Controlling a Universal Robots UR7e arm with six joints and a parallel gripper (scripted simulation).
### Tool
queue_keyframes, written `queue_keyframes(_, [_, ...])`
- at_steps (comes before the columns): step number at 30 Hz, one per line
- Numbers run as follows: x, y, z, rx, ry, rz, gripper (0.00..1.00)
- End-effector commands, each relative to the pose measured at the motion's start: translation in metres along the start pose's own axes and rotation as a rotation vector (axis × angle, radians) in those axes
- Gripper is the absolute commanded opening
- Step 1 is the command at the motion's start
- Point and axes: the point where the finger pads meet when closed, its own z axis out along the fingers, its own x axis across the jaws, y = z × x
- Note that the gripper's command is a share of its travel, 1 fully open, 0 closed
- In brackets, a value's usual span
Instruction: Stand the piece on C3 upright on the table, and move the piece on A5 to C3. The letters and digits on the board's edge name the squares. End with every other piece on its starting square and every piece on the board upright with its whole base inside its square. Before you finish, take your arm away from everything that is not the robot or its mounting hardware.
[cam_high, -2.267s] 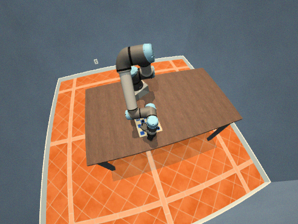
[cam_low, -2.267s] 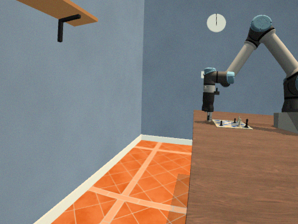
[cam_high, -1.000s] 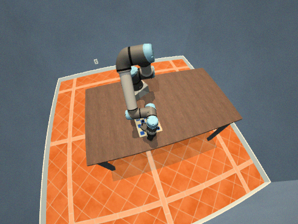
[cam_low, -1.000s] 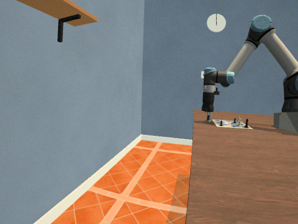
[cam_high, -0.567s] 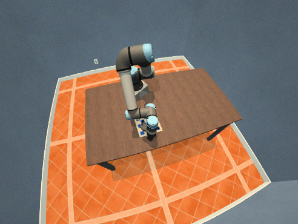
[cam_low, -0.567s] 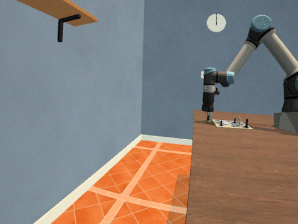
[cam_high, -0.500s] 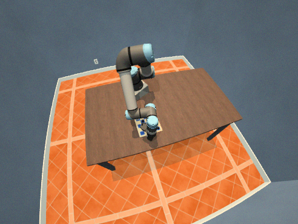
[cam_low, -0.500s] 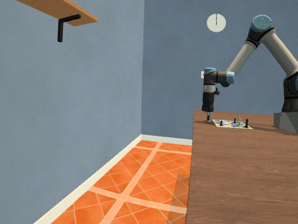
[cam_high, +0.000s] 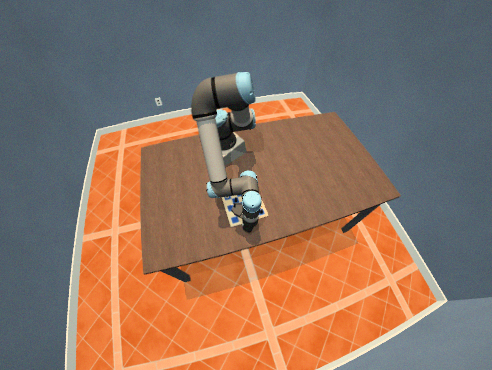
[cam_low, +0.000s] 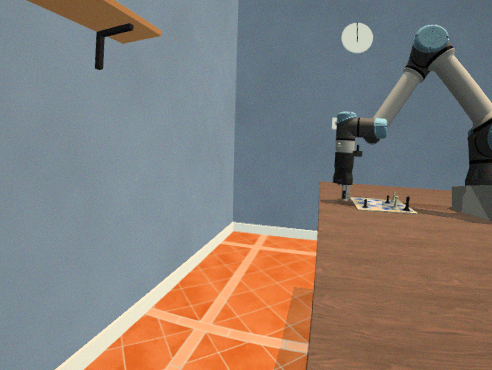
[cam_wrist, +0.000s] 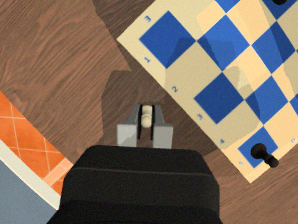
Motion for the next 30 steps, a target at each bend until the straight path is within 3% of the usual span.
queue_keyframes(1, [-0.0004,0.0003,-0.0002,-0.001,-0.001,0.0,0.0])
queue_keyframes(30, [-0.0004,0.0003,0.0028,-0.001,-0.001,0.0,0.0])
